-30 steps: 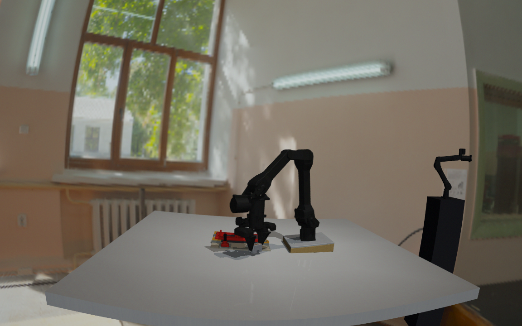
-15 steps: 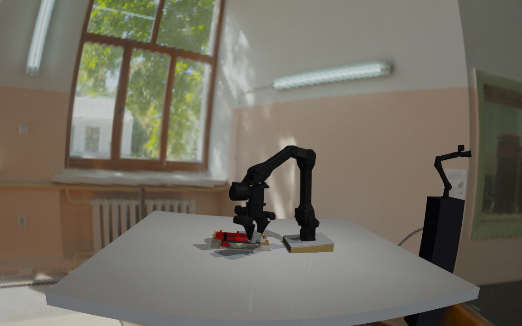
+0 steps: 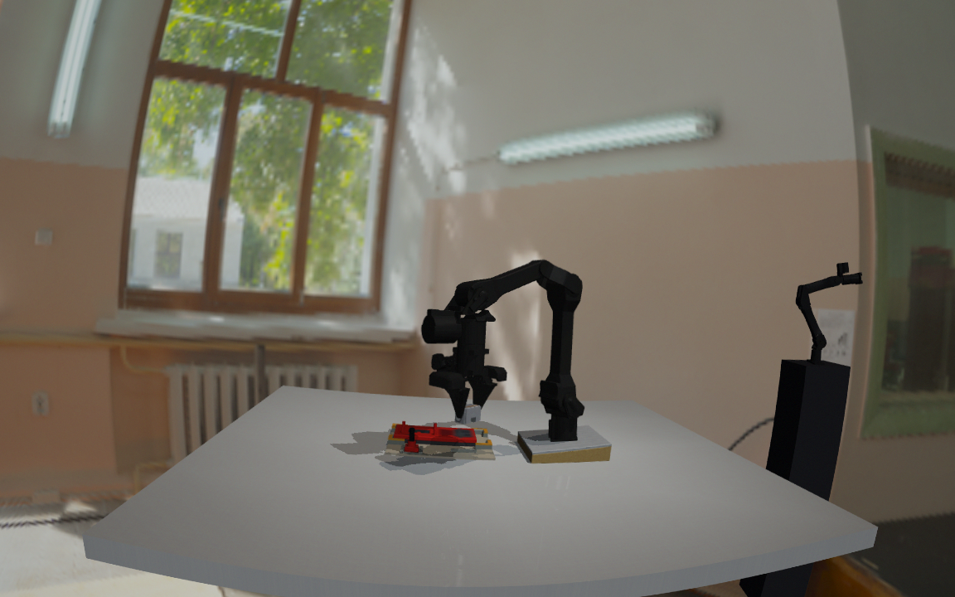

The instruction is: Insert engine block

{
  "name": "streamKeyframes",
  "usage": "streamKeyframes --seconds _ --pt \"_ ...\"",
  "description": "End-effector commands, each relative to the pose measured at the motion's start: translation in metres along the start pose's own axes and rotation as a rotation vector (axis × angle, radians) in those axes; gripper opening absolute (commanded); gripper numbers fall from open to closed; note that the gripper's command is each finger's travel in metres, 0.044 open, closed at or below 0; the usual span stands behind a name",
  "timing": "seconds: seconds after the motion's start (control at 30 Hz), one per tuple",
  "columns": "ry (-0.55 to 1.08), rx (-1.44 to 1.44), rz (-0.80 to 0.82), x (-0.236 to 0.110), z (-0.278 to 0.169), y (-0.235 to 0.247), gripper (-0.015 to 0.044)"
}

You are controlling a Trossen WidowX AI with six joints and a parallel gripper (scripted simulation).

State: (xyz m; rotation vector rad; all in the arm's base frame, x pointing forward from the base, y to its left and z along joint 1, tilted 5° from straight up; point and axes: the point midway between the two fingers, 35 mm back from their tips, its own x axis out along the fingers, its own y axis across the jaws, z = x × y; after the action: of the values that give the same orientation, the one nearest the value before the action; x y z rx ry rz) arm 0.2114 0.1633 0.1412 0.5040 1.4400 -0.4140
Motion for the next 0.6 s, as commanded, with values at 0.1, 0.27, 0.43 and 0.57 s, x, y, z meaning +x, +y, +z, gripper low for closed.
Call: streamKeyframes --seconds 0.1,0.27,0.43,0.57 --pt "-0.001 0.004 0.008 -0.023 -0.001 -0.003 0.0000" --pt "-0.001 0.004 0.008 -0.013 -0.001 -0.003 0.0000" --pt "-0.002 0.004 0.008 -0.004 -0.001 -0.003 0.0000" --pt "-0.033 0.004 0.008 -0.007 -0.002 -0.004 0.0000"
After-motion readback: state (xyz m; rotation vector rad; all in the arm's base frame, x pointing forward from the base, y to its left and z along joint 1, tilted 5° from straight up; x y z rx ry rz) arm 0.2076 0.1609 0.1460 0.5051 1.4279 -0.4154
